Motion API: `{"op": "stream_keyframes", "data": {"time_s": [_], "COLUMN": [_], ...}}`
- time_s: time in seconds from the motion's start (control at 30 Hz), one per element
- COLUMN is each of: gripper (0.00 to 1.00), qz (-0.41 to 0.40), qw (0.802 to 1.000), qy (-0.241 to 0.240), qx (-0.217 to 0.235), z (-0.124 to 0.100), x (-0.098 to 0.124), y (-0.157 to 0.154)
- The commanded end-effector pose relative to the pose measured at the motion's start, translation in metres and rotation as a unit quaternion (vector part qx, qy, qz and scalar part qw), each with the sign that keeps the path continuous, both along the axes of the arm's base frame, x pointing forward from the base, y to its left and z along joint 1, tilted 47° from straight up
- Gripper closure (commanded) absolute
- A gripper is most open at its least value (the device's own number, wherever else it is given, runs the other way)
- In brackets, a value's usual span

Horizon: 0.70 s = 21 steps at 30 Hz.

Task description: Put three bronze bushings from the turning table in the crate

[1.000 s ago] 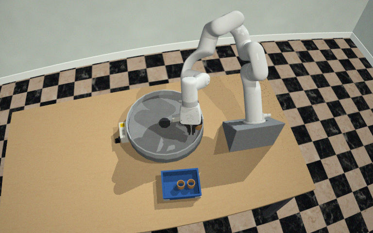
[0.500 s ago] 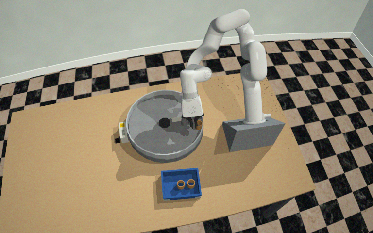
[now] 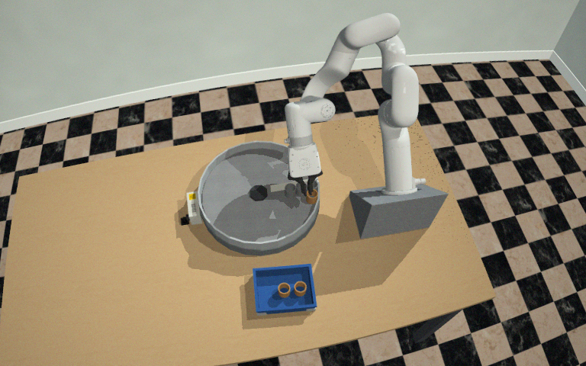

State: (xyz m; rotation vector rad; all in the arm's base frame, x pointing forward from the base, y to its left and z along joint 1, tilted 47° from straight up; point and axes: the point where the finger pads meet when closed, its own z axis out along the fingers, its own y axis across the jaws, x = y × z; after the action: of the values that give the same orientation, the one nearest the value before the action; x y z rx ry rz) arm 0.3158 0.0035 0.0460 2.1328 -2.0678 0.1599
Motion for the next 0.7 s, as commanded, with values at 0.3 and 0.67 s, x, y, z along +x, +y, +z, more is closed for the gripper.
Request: {"op": "stream_keyframes", "data": {"time_s": [0.3,0.67], "gripper": [0.90,0.90], "qz": [0.028,0.035], "qw": [0.999,0.999], "qy": [-0.001,-0.002], "qx": [0.026,0.032], "z": [0.0082,0.0099], "x": [-0.0043,-0.0056], "y": [-0.0059,-0.0074]}}
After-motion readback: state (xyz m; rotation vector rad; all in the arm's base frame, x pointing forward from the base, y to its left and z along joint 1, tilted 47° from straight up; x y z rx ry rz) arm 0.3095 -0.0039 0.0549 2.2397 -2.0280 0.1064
